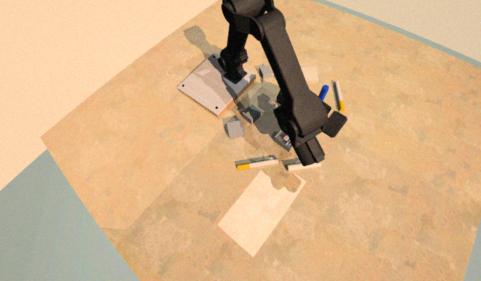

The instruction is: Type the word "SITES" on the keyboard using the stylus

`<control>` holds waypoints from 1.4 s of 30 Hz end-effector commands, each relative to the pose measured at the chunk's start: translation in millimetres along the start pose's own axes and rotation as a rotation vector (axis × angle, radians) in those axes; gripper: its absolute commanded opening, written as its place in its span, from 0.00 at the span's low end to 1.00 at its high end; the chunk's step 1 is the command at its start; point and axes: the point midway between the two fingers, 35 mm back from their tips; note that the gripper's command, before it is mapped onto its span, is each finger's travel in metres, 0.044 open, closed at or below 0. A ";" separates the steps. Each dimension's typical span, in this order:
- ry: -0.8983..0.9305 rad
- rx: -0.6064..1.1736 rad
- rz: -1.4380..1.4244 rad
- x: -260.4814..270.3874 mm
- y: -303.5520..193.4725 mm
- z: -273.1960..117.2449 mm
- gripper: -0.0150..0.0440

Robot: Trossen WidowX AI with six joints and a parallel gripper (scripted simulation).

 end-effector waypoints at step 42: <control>0.000 -0.003 -0.006 -1.9 18.1 10.0 0.39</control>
Point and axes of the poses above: the point midway between the two fingers, 35 mm back from their tips, its own z axis out along the fingers, its own x axis across the jaws, y = z × x, and after that the axes turned 7 degrees about -z, right-handed
